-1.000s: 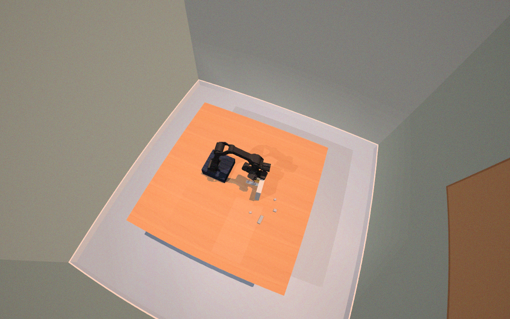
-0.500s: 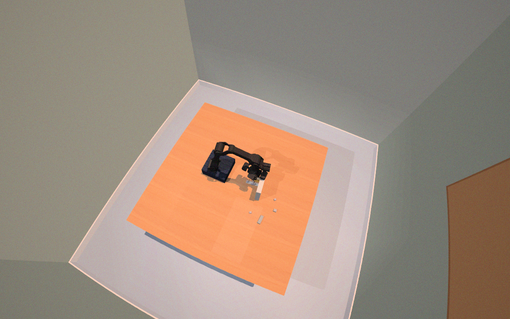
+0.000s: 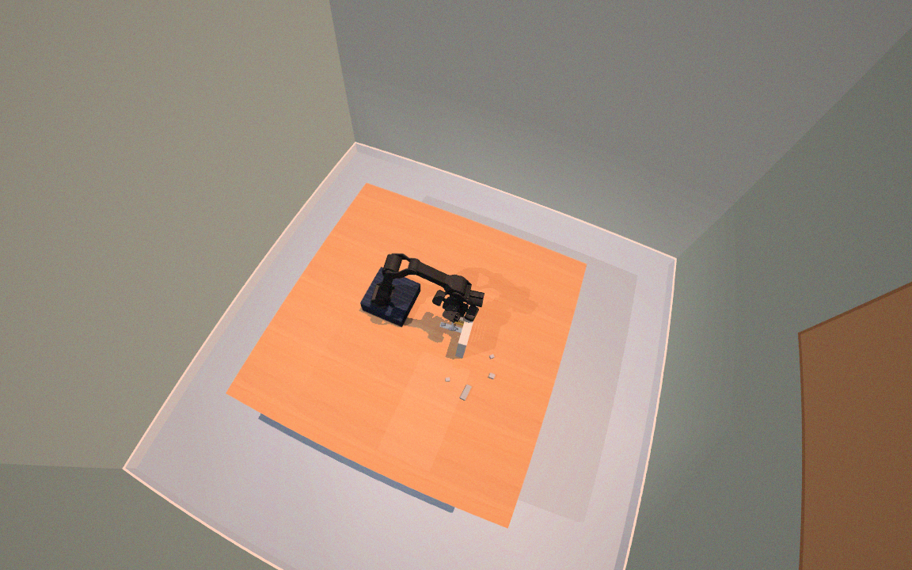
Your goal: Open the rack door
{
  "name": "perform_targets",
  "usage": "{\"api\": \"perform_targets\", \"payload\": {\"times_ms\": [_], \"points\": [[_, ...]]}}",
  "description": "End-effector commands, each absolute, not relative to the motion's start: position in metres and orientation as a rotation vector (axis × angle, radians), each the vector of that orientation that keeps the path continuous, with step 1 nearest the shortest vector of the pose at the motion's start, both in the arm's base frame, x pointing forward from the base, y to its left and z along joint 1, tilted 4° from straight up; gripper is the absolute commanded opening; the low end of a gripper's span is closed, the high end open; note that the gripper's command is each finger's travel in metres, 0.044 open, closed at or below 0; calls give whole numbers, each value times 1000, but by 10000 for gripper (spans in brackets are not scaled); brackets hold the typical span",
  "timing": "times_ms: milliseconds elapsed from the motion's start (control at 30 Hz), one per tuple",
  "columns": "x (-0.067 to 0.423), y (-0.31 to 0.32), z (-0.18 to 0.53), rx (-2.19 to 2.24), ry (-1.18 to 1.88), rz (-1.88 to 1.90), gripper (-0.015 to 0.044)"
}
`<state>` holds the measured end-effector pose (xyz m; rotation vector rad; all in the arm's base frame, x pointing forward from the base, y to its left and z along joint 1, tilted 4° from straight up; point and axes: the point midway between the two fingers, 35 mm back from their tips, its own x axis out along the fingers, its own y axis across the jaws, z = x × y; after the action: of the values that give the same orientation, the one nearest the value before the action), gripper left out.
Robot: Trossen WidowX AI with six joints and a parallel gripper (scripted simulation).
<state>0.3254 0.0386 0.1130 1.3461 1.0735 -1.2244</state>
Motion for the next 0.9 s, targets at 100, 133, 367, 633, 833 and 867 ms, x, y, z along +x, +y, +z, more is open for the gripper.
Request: {"api": "perform_targets", "payload": {"times_ms": [100,133,367,633,833,867], "points": [[322,36,112,1261,1122,-1153,23],[321,36,112,1245,1131,-1139,23],[317,33,112,1135,1191,-1040,23],[310,28,111,1013,1249,-931,23],[302,23,110,926,1287,-853,23],[301,22,110,911,1293,-840,23]]}}
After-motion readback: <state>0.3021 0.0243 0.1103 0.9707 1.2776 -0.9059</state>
